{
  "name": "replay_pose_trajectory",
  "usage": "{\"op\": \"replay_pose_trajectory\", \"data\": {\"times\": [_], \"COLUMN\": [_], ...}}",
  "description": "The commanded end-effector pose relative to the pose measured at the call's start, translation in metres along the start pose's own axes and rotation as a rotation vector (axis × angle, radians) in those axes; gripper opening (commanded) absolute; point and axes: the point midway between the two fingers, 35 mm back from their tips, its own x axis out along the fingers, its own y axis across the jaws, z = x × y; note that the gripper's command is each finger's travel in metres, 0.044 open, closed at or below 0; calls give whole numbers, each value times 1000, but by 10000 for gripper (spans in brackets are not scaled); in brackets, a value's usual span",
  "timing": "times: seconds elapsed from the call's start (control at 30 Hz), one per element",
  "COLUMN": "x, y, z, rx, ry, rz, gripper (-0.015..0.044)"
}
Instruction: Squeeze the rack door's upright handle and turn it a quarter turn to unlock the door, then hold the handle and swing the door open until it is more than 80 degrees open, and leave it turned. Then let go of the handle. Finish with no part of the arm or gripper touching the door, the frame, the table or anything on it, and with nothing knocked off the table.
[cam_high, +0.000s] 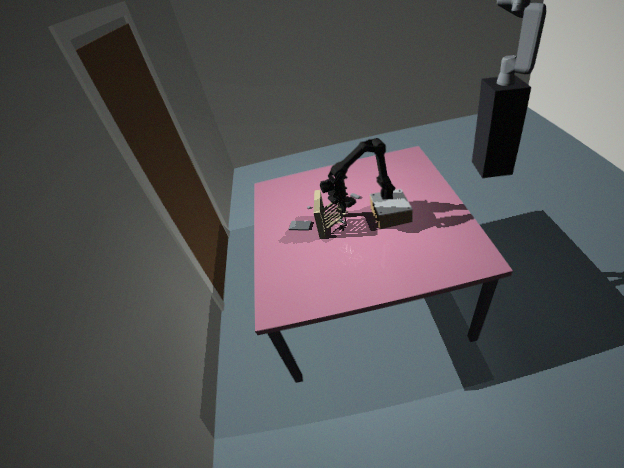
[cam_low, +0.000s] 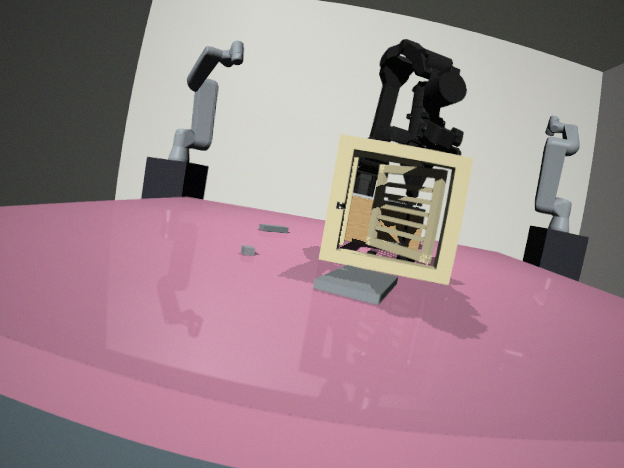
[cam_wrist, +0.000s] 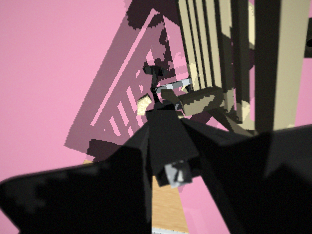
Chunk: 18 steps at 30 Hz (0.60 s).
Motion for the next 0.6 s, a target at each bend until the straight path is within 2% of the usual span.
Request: {"op": "replay_pose_trajectory", "data": {"times": [0.0,0.57], "x": [0,0], "y": [4,34], "z": [2,16], "rx": [76,325], "ry": [-6,-7], "rz": [-3,1], "gripper": [8,8]}}
